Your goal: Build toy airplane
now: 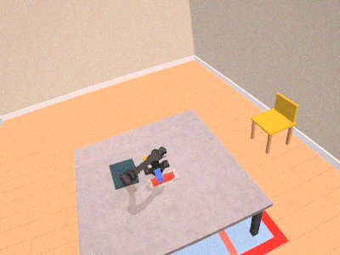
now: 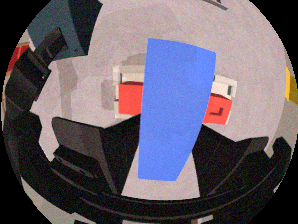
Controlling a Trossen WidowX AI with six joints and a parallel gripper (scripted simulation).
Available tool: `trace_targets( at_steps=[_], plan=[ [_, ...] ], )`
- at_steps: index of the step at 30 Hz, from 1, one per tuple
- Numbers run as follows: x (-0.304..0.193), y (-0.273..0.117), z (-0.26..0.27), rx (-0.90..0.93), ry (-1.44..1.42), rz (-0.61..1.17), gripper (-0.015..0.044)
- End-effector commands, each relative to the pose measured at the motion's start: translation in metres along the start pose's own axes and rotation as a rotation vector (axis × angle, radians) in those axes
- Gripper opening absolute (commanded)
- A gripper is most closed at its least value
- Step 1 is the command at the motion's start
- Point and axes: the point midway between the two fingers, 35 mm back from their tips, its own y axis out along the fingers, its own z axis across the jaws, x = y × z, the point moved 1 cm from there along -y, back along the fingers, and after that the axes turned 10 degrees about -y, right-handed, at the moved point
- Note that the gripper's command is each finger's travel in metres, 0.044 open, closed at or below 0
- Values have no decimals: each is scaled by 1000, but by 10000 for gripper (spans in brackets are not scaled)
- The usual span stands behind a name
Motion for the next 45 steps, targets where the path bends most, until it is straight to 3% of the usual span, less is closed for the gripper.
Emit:
trace_targets(
  at_steps=[1, 22, 26, 31, 45],
  plan=[
    [-1, 6, 0, -3, -5, 2, 197],
    [-1, 32, 0, 3, 0, 1, 210],
    [-1, 32, 0, 3, 0, 1, 183],
    [-1, 32, 0, 3, 0, 1, 52],
    [-1, 32, 0, 3, 0, 1, 419]
  ],
)
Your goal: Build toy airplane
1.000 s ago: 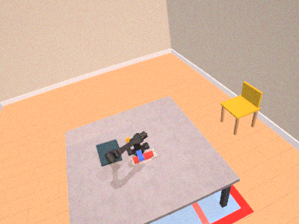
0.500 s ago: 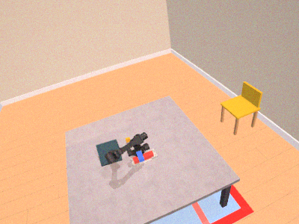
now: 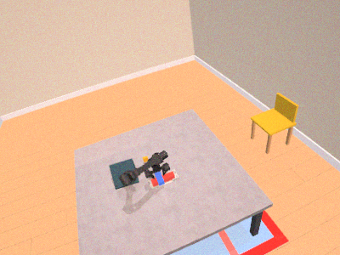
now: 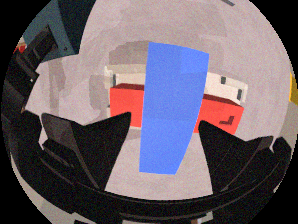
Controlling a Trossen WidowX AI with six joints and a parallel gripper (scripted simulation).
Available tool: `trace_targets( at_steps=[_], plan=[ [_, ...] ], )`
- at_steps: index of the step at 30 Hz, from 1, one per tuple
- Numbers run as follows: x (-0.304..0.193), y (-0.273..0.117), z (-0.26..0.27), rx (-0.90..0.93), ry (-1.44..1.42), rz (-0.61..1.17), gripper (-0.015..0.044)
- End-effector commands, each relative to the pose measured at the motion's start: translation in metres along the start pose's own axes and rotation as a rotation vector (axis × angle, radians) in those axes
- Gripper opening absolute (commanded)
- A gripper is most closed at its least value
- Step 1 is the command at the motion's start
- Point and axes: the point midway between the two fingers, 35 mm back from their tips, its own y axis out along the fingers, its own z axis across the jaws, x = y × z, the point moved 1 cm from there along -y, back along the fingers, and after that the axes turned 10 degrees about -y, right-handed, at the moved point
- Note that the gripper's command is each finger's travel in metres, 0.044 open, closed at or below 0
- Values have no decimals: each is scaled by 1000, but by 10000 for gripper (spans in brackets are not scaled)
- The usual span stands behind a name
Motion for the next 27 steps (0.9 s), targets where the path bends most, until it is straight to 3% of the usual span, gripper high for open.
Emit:
trace_targets(
  at_steps=[1, 9, 15, 22, 27],
  plan=[
    [0, 0, 0, -1, 1, 0, 440],
    [0, -3, -1, -4, -2, 0, 440],
    [0, -83, 3, -85, -88, -12, 440],
    [1, -86, -1, -82, -91, -10, 440],
    [1, -86, 0, -76, 252, -23, 440]
  ],
)
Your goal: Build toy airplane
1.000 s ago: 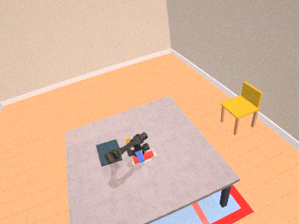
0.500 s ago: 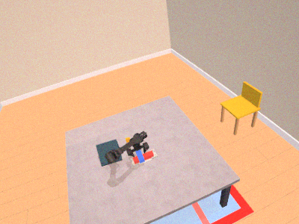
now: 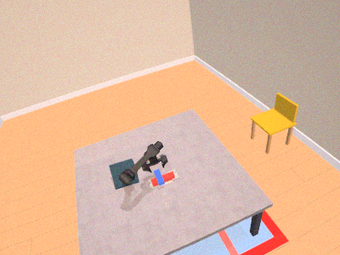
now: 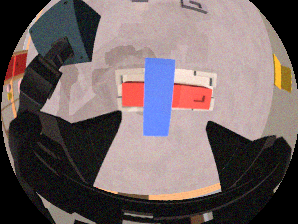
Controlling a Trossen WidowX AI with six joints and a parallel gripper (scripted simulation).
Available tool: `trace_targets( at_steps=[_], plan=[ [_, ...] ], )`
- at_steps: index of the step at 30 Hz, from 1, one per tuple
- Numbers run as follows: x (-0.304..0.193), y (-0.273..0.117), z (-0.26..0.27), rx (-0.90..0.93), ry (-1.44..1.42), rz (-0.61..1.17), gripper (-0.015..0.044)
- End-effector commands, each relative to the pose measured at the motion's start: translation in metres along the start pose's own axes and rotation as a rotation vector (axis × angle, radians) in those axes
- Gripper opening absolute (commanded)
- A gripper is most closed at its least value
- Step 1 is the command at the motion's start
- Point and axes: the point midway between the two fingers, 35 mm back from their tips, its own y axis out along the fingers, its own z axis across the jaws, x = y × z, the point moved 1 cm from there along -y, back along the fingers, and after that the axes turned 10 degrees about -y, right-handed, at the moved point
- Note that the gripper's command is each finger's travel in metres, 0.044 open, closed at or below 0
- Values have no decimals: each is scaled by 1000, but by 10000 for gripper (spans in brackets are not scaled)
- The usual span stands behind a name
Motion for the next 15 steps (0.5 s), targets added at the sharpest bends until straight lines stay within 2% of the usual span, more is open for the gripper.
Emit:
trace_targets(
  at_steps=[1, 13, 15],
  plan=[
    [1, -1, -1, 2, 295, -1, 440],
    [0, 1, 0, 11, 1478, 9, 440],
    [0, 2, 0, 11, 1607, 11, 440]
  ],
)
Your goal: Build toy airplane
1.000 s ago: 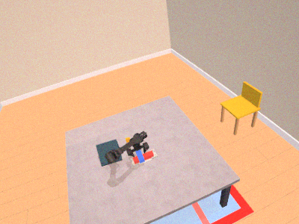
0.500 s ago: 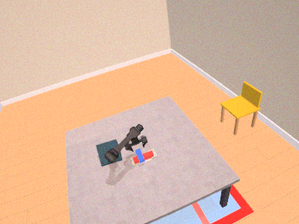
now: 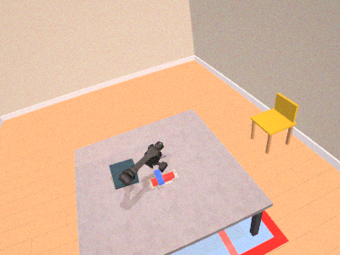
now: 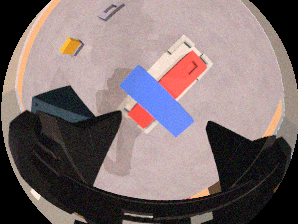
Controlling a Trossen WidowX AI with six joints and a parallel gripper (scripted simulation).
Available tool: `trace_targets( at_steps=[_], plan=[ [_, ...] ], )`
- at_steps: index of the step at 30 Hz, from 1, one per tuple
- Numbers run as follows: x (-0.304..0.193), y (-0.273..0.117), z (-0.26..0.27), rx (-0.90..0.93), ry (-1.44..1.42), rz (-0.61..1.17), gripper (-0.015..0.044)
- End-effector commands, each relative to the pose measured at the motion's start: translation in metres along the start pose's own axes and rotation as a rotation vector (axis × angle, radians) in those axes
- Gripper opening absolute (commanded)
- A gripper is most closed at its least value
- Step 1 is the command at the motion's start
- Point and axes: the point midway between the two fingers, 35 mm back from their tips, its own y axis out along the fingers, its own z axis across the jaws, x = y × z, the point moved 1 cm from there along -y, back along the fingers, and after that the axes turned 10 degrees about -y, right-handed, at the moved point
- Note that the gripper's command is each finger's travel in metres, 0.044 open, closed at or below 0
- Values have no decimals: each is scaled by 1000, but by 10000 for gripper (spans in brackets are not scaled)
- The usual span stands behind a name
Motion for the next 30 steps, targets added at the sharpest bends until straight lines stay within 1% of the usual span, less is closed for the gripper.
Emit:
trace_targets(
  at_steps=[1, 20, 24, 30],
  plan=[
    [0, 1, 2, 1, 772, 8, 440],
    [3, 0, 3, 3, 771, 8, 440],
    [53, -6, 35, 30, 761, 2, 440],
    [124, -10, 115, 47, 750, 23, 440]
  ],
)
